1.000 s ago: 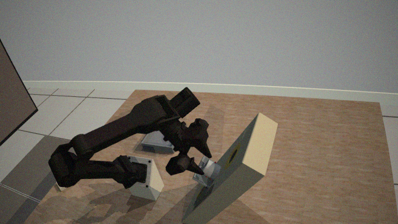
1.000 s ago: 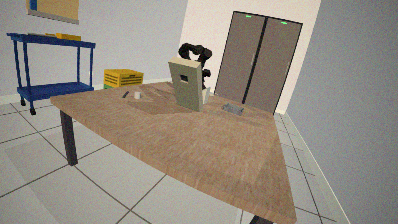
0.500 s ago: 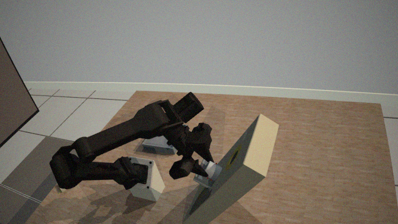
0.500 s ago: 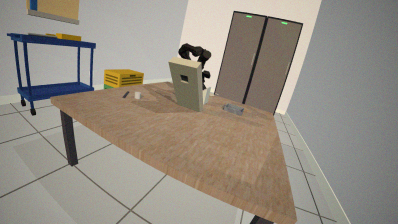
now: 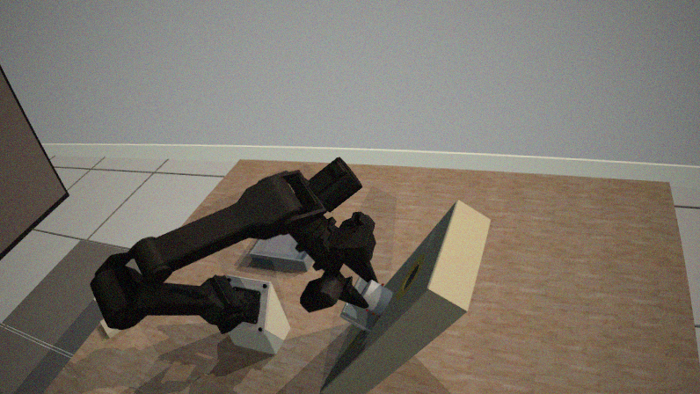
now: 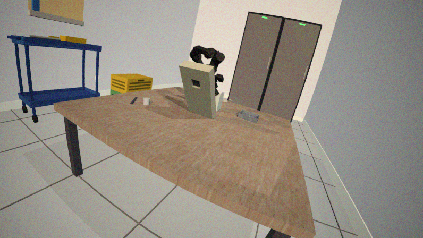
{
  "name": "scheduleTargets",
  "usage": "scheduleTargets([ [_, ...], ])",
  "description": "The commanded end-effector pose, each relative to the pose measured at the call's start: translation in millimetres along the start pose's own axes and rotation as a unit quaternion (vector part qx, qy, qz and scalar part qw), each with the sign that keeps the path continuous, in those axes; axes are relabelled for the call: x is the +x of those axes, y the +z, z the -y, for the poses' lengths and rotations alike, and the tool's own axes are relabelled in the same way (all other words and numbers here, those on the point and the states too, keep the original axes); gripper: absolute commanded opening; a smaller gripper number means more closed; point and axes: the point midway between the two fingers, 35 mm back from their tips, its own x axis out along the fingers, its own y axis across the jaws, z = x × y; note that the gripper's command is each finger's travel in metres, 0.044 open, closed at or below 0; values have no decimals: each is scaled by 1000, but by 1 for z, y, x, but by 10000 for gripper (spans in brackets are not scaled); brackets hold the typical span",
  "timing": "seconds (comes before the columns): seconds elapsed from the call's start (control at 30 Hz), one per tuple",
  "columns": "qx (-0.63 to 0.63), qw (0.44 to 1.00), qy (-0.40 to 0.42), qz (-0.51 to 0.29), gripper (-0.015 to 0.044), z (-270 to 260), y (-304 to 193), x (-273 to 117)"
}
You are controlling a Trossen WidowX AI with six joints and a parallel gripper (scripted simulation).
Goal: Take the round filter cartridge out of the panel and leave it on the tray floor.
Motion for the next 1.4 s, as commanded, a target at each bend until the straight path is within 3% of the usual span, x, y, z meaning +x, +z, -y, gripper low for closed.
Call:
scheduleTargets([
  [0.0,6,1000,0,6,0,1,13,-6],
  [0.7,5,1000,1,4,0,-2,18,-98],
  [1.3,7,1000,4,5,0,-88,19,-86],
  [1.37,-1,1000,1,2,0,-80,17,-85],
])
